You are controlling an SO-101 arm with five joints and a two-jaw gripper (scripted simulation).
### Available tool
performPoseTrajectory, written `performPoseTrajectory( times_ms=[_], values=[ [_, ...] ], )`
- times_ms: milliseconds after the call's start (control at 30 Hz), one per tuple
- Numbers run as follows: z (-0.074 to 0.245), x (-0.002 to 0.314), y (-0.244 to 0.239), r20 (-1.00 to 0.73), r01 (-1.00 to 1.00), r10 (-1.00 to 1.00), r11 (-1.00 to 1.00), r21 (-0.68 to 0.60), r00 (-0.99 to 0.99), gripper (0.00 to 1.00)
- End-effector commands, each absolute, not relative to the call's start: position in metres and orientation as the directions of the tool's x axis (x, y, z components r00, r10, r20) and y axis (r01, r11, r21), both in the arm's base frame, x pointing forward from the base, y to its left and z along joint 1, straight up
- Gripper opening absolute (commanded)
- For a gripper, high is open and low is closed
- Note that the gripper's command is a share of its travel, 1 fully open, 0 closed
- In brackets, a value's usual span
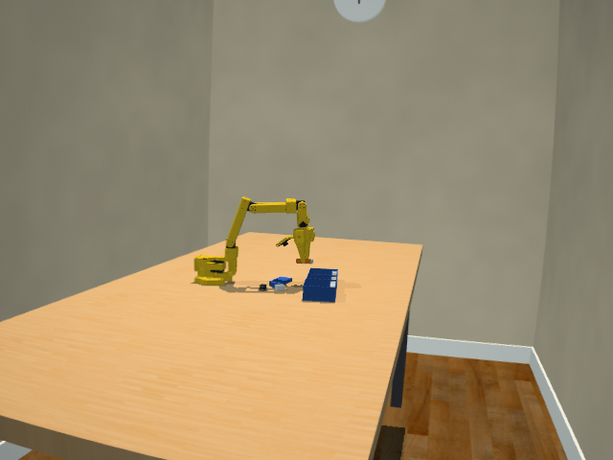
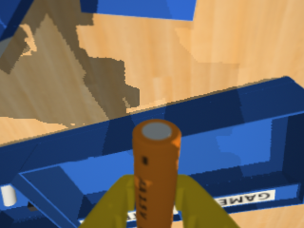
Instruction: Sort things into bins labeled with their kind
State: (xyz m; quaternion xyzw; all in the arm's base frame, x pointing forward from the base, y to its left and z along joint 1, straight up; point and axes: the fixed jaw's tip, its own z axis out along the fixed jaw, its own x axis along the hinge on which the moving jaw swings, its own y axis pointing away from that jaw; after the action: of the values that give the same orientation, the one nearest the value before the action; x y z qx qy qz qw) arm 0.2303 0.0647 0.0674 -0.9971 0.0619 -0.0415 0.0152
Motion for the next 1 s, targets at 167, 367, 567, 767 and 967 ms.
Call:
performPoseTrajectory(
  times_ms=[167,367,567,767,967],
  values=[
    [0.077,0.25,0.056,0.171,-0.051,-0.06,-0.997,-0.054,0.983,0.0],
    [0.077,0.253,0.054,0.18,-0.035,-0.044,-0.998,-0.052,0.983,0.0],
    [0.077,0.253,0.054,0.181,-0.034,-0.043,-0.998,-0.052,0.983,0.0],
    [0.077,0.259,0.051,0.196,-0.006,-0.015,-0.999,-0.047,0.98,0.0],
    [0.077,0.27,0.043,0.228,0.053,0.045,-0.998,-0.032,0.973,0.0]
  ],
)
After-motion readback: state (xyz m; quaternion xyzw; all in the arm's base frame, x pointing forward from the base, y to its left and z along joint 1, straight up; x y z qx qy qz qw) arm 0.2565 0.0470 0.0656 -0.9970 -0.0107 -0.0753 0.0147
